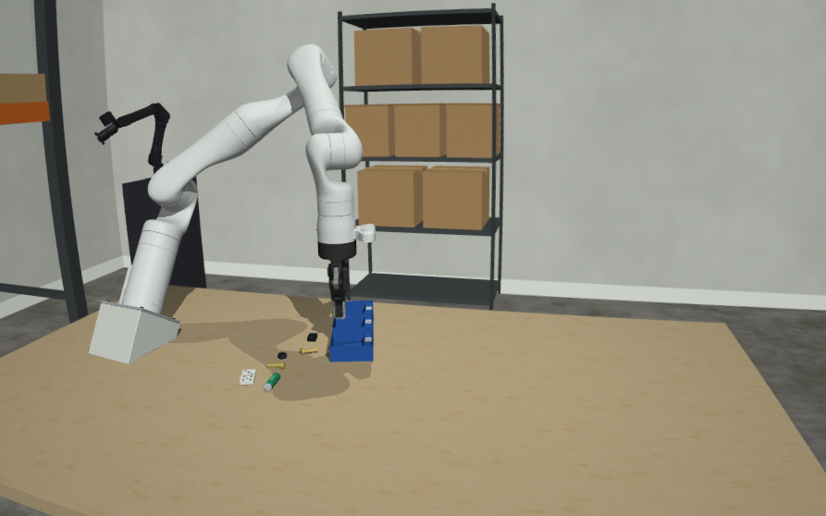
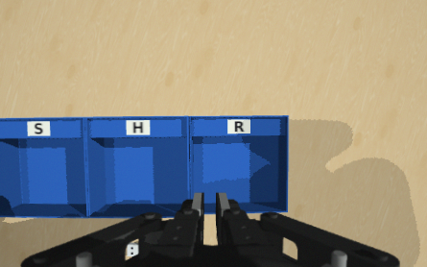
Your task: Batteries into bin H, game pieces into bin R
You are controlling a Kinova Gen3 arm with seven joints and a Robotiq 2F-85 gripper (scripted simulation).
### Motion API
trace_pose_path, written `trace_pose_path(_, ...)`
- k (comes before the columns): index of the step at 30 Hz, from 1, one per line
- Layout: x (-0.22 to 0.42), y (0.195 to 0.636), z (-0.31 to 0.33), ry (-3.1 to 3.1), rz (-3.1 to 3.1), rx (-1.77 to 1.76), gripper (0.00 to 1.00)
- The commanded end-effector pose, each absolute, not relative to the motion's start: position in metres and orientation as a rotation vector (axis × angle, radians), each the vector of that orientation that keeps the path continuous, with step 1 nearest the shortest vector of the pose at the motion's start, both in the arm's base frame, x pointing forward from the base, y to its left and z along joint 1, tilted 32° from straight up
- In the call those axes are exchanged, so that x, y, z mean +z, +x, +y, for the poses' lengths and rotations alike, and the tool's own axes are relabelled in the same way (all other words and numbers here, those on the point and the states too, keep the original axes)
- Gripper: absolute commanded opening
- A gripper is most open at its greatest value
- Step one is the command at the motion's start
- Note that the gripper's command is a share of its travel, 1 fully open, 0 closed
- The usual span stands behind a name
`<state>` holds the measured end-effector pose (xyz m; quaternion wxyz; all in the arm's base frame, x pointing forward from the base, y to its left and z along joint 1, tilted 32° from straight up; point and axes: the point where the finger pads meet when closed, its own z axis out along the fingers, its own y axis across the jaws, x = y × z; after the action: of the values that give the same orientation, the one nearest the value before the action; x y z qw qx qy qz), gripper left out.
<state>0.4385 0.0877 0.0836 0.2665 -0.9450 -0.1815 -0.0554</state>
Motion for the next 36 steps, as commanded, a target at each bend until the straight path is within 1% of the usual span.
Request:
trace_pose_path(1, 0.097, 0.435, 0.106, -2.551, -0.486, -0.166, 0.09)
trace_pose_path(7, 0.111, 0.422, 0.130, -2.551, -0.489, -0.164, 0.09)
trace_pose_path(18, 0.115, 0.420, 0.135, -2.553, -0.487, -0.167, 0.09)
trace_pose_path(36, 0.077, 0.419, 0.159, -2.549, -0.504, -0.163, 0.09)
